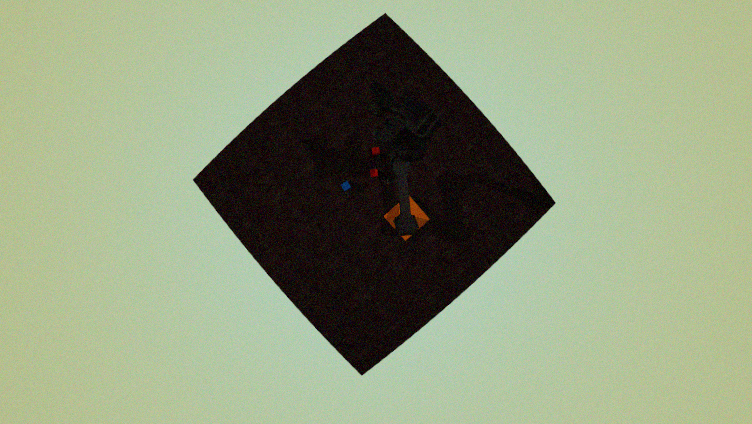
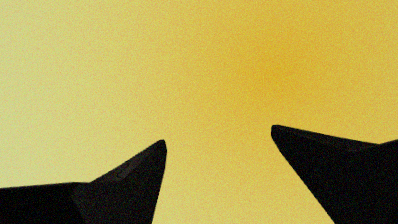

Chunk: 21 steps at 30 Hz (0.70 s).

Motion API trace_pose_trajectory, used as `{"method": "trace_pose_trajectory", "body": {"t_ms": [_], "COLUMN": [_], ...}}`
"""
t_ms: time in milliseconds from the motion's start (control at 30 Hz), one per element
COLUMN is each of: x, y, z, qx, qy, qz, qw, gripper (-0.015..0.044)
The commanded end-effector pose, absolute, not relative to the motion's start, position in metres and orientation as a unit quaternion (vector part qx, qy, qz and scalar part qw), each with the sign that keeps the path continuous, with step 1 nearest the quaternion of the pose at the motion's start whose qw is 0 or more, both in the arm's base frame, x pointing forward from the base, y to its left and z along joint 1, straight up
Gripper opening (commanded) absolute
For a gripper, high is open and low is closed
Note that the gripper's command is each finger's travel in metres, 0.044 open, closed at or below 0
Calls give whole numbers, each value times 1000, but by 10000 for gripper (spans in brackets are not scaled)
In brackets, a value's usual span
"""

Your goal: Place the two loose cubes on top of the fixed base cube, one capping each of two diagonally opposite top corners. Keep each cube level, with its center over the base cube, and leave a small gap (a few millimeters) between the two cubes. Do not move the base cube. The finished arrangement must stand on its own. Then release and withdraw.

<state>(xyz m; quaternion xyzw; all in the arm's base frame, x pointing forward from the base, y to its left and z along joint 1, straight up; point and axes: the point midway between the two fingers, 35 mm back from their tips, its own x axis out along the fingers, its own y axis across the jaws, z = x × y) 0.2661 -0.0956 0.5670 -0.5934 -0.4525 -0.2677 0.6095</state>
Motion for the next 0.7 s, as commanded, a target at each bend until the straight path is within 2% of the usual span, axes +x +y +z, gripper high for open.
{"method": "trace_pose_trajectory", "body": {"t_ms": [0, 133, 400, 667], "x": [264, 226, 139, 73], "y": [-96, -100, -82, -30], "z": [568, 587, 621, 636], "qx": [-596, -637, -714, -756], "qy": [-452, -448, -417, -366], "qz": [-271, -331, -452, -531], "qw": [606, 533, 334, 114], "gripper": [374, 269, 265, 265]}}
